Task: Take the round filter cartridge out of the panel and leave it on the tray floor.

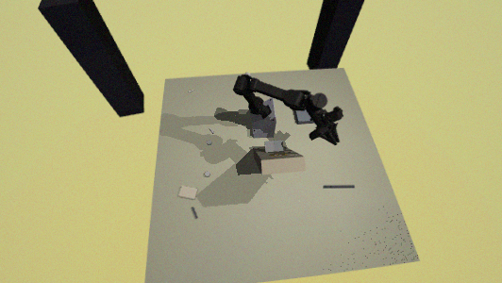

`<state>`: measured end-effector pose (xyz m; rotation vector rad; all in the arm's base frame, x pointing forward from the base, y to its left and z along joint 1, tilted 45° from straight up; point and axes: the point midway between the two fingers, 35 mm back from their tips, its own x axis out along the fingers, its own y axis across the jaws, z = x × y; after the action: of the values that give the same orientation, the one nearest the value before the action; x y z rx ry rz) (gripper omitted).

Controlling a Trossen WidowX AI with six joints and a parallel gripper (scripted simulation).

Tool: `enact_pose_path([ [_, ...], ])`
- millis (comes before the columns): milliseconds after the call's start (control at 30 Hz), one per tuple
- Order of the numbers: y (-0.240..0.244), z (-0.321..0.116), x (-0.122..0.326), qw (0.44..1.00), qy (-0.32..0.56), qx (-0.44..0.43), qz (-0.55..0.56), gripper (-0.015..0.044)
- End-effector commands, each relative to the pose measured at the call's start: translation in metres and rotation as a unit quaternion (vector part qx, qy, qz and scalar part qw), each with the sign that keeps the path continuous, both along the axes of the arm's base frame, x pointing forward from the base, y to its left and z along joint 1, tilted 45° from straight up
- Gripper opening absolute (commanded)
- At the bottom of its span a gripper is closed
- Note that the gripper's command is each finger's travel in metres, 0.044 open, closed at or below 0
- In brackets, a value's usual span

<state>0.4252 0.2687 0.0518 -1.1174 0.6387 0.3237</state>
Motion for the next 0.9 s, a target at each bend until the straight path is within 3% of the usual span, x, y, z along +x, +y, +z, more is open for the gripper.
enact_pose_path([
  [0,-0.062,0.030,-0.032,0.973,-0.040,0.103,-0.201,0.0103],
  [300,-0.115,0.060,-0.067,0.904,-0.116,0.206,-0.356,0.0103],
  [667,-0.179,0.093,-0.114,0.771,-0.240,0.331,-0.488,0.0103],
  [867,-0.180,0.094,-0.115,0.768,-0.243,0.334,-0.490,0.0103],
])
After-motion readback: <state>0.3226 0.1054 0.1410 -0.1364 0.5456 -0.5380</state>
